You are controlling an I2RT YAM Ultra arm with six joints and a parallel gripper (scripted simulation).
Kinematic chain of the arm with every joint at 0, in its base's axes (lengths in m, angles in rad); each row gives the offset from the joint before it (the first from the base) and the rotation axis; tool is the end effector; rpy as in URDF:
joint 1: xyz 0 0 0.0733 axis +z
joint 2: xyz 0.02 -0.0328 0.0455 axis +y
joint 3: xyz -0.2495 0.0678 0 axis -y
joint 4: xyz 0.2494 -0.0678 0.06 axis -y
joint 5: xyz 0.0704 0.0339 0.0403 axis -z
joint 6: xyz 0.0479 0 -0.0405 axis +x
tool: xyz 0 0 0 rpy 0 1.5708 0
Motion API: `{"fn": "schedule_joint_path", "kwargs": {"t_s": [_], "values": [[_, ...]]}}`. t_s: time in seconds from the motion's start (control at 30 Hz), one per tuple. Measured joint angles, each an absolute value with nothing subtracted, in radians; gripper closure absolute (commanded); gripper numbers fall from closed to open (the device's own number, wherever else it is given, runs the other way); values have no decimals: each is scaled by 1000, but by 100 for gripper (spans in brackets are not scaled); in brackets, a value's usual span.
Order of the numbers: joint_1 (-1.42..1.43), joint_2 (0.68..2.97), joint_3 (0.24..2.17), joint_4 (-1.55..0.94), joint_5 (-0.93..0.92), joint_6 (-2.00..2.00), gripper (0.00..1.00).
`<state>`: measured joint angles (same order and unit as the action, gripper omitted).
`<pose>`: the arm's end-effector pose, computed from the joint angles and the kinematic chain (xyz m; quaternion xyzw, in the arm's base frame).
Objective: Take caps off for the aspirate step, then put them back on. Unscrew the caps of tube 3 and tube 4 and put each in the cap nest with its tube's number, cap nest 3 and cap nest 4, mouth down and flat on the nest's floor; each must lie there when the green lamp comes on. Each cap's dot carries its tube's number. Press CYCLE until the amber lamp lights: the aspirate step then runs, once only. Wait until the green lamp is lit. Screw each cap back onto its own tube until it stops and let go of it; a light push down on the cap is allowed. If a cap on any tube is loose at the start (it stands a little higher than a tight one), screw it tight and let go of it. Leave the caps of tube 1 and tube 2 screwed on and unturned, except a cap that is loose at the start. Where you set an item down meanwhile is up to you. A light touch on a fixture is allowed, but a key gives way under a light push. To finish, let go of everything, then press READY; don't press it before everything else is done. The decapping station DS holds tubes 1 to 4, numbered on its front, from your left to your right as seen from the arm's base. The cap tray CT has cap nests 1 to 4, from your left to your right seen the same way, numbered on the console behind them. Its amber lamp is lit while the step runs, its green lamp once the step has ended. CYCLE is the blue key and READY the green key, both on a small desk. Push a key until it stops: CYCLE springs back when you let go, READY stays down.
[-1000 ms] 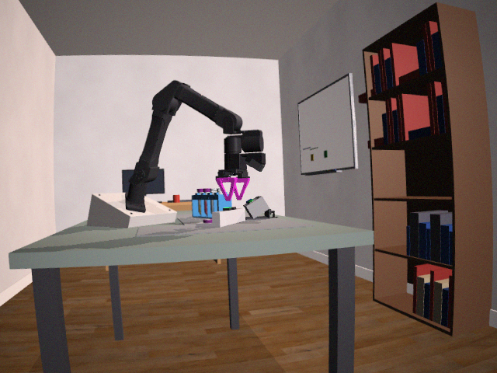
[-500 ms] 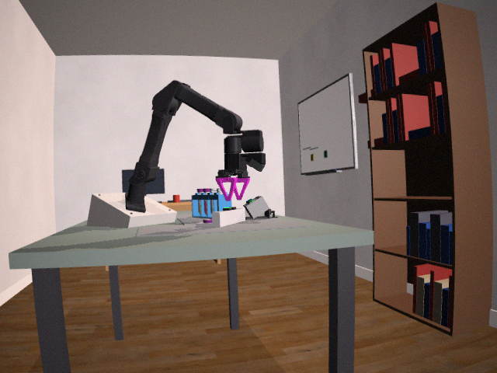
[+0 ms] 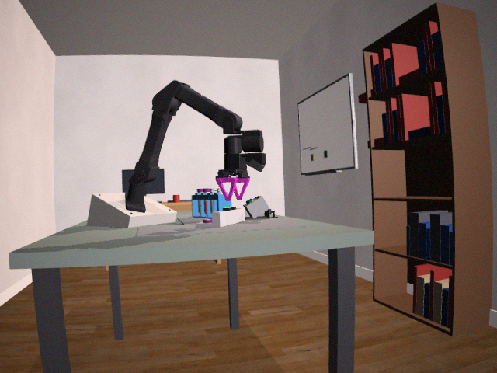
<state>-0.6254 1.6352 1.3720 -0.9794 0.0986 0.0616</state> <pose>0.2657 -0.1963 0.2490 0.3394 0.9251 -0.0921 0.1432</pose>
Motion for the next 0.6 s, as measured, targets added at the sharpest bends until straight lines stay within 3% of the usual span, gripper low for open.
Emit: {"fn": "schedule_joint_path", "kwargs": {"t_s": [0.43,0.47,0.6], "values": [[-625,1635,1372,-979,99,62,0],[-625,1635,1372,-979,99,62,53],[-634,1599,1345,-999,94,55,53]]}}
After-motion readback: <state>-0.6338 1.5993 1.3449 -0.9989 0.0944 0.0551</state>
